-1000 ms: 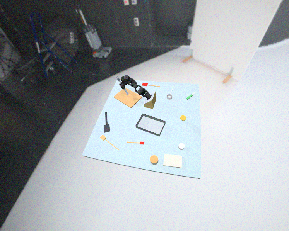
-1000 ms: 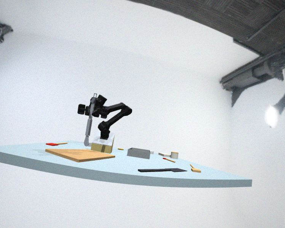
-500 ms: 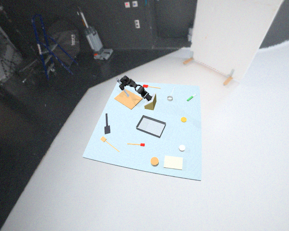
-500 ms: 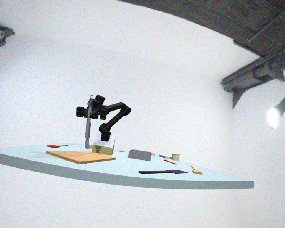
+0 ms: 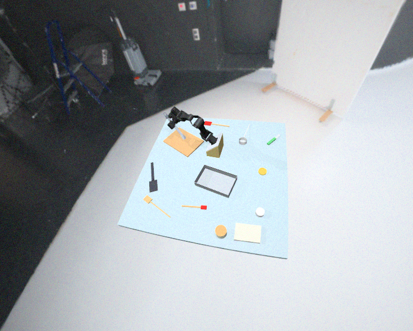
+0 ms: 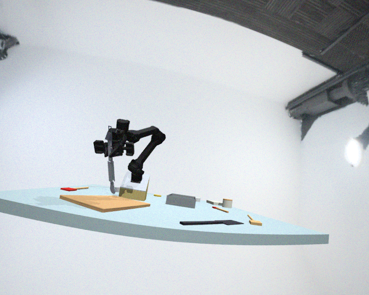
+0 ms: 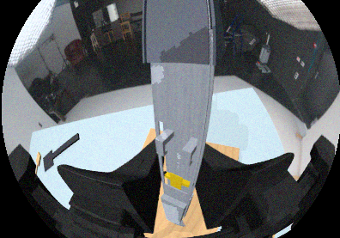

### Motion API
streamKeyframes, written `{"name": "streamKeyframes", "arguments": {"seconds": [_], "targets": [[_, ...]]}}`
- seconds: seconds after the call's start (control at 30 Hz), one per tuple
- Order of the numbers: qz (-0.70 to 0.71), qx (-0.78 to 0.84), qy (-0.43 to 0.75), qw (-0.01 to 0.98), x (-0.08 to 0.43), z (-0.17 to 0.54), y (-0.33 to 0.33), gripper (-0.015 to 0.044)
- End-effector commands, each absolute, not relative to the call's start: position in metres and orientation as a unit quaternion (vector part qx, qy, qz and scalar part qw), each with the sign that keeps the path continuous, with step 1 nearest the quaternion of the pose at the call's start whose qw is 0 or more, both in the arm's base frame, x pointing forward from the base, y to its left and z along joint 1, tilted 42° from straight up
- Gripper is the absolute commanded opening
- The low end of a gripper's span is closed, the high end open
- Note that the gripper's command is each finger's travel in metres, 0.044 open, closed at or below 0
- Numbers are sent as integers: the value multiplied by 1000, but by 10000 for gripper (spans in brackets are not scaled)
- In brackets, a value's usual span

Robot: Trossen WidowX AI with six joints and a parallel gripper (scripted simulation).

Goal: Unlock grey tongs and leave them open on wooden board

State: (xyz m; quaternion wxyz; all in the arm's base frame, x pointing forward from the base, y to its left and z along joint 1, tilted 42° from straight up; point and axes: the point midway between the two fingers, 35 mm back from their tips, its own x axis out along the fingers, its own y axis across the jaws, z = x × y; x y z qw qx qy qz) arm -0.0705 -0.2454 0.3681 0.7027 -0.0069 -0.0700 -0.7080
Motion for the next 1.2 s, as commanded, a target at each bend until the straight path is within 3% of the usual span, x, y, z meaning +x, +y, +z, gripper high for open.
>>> {"name": "streamKeyframes", "arguments": {"seconds": [0.0, 1.17], "targets": [[-713, 10, -52, 699, -72, 372, -253, -150], [-679, 204, 219, 670, -53, 328, -286, -150]]}}
